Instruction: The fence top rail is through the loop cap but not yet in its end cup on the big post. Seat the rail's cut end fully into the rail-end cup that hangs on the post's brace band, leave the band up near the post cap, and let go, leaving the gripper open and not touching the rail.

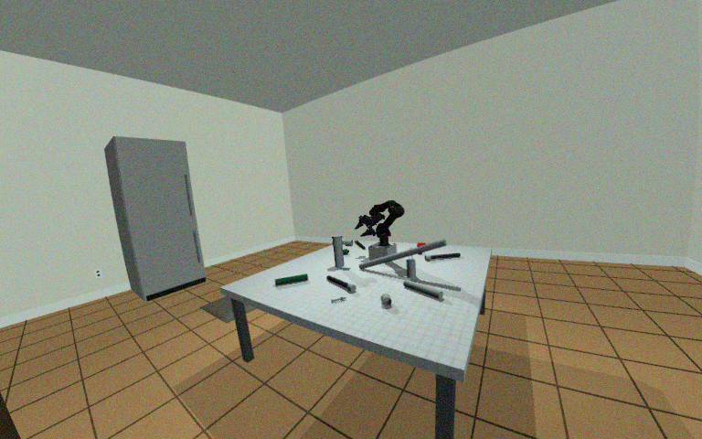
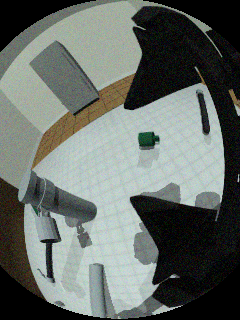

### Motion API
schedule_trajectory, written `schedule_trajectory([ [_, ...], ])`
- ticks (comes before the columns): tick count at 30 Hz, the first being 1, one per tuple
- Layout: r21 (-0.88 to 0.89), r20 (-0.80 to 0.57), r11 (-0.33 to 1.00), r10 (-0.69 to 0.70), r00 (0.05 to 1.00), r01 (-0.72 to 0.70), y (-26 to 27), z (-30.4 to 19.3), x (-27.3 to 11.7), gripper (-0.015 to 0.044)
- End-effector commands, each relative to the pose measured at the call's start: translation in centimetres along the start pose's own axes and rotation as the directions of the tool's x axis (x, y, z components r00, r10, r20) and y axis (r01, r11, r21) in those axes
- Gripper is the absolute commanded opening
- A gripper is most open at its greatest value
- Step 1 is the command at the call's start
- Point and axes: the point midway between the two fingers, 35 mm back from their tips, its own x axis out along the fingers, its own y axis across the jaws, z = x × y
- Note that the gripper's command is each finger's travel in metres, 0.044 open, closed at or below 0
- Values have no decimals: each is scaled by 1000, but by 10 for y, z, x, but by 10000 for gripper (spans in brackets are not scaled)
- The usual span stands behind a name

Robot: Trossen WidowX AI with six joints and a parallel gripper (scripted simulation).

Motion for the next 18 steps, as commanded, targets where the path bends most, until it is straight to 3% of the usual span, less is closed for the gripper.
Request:
schedule_trajectory([
  [1, -3, 5, 1000, 5, 1000, -5, 0, 1, 1, 426],
  [9, -2, 63, 985, 171, 983, -171, 1, 29, 12, 440],
  [18, 35, 31, 905, 422, 906, -423, 26, 66, 24, 440],
])
